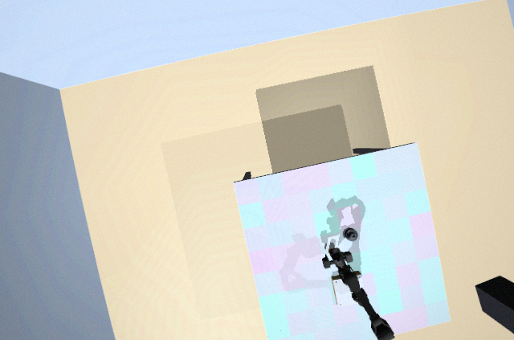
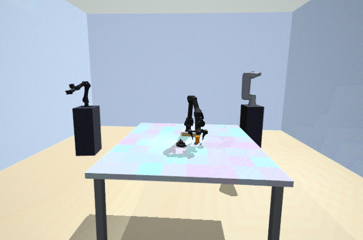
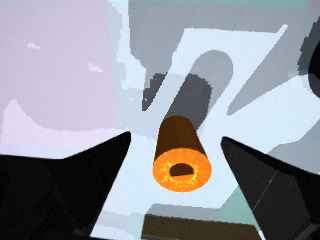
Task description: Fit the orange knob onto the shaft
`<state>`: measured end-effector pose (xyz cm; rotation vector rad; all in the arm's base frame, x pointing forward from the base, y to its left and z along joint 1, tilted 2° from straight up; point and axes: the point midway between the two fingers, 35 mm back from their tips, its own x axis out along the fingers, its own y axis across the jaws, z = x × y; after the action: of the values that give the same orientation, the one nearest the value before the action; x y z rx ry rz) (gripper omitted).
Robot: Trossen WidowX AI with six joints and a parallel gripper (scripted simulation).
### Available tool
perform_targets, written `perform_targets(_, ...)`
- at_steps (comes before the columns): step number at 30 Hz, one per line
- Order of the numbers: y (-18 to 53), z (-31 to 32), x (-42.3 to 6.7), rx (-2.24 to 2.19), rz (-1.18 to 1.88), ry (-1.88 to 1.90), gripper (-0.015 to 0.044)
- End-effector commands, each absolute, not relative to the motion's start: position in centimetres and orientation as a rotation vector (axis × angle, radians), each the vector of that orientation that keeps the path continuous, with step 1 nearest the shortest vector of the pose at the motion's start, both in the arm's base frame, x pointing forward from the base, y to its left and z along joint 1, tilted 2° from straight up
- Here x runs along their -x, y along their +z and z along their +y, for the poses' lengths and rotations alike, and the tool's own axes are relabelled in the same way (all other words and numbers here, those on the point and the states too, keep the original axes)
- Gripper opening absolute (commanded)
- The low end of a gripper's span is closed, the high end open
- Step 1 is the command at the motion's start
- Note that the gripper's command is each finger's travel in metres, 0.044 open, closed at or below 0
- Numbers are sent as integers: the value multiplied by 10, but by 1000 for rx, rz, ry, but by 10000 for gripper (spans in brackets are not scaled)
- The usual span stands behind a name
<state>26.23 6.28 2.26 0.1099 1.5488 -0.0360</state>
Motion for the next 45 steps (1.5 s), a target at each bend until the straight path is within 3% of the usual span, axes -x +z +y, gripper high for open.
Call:
perform_targets(1, 11, 62, -258, -107, 1563, -47, 440)
perform_targets(5, 9, 62, -258, -107, 1563, -47, 440)
perform_targets(15, 9, 62, -258, -107, 1563, -47, 177)
perform_targets(22, 9, 62, -258, -107, 1563, -47, 131)
perform_targets(27, 26, 60, -276, -120, 1477, -34, 0)
perform_targets(45, 115, 59, -269, -110, 1536, -43, 0)
